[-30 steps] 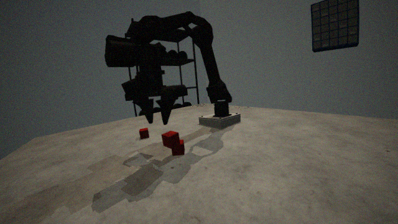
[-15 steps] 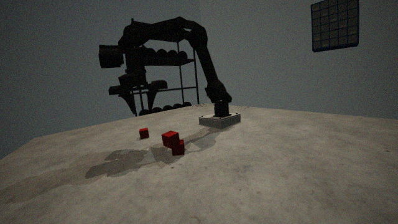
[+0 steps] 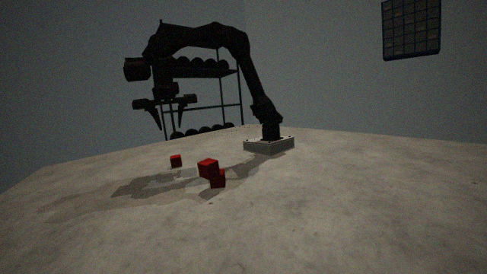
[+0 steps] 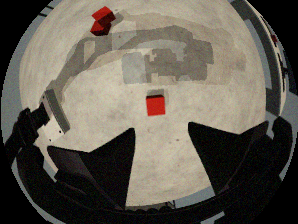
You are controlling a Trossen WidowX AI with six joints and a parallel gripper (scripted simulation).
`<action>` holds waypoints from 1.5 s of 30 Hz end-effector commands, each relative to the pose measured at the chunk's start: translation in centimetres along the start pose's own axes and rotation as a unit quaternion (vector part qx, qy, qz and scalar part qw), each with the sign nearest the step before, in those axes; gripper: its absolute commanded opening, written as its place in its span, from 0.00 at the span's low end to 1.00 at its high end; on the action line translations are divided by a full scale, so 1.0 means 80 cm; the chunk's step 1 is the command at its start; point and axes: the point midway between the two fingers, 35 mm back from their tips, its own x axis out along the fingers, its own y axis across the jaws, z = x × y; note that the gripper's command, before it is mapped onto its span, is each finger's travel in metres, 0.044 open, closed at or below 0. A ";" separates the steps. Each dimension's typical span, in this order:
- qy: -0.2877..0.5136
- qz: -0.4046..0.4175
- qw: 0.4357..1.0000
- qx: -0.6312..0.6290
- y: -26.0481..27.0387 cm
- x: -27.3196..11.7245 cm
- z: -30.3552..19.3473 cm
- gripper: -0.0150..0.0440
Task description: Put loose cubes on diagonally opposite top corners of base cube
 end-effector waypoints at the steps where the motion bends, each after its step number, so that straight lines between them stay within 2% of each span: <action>1: 0.002 -0.001 1.000 -0.008 -0.001 0.006 -0.002 0.70; 8: 0.002 0.000 1.000 -0.008 -0.001 0.074 -0.002 0.70; 42: 0.002 0.000 1.000 -0.008 0.000 0.136 -0.003 0.70; 45: 0.002 0.000 1.000 -0.008 0.000 0.136 -0.003 0.57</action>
